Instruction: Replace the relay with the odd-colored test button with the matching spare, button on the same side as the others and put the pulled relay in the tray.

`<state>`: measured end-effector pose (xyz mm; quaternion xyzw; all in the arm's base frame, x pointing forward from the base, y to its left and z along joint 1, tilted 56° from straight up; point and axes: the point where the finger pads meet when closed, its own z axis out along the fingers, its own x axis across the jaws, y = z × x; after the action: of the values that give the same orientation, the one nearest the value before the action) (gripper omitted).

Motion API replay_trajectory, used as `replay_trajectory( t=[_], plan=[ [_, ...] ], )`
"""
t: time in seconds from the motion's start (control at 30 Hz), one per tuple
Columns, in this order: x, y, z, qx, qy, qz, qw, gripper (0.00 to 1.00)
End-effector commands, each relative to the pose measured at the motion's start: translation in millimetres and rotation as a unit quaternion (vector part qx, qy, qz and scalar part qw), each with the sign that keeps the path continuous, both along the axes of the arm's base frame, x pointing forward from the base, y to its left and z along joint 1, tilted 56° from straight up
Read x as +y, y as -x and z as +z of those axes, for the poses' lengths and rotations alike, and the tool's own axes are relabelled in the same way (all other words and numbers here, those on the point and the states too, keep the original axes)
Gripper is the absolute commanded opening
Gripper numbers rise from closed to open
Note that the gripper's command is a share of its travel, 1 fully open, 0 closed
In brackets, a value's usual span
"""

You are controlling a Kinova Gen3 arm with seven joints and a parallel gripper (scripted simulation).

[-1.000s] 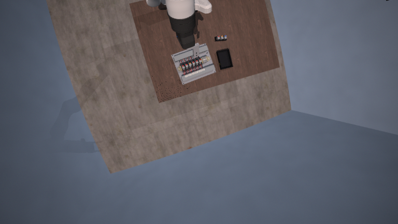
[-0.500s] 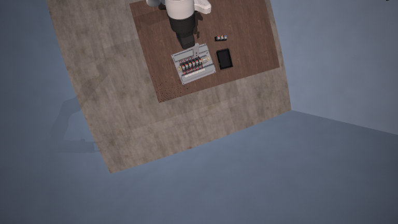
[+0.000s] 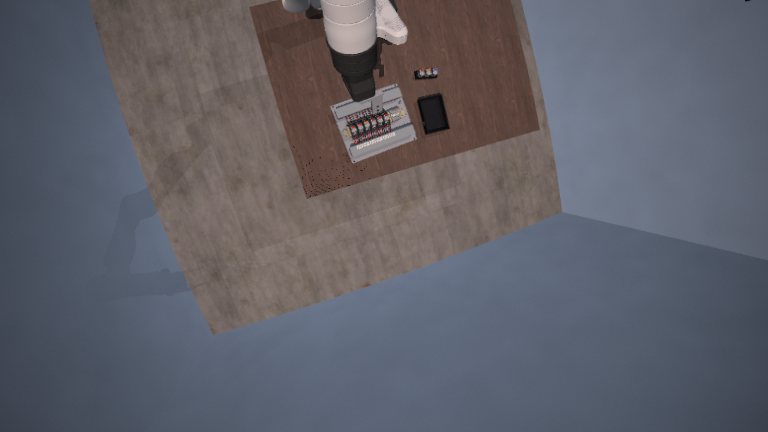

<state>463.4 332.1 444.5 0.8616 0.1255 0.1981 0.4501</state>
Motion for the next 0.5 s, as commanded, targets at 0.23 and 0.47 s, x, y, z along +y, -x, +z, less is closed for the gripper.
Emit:
replay_trajectory(
  t=[0.23,0.47],
  plan=[
    [-15,-0.8,-10.0,0.026,0.001,-0.043,0.999,1.0],
    [-29,-1.7,-19.7,0.054,0.004,-0.089,0.995,1.0]
  ],
)
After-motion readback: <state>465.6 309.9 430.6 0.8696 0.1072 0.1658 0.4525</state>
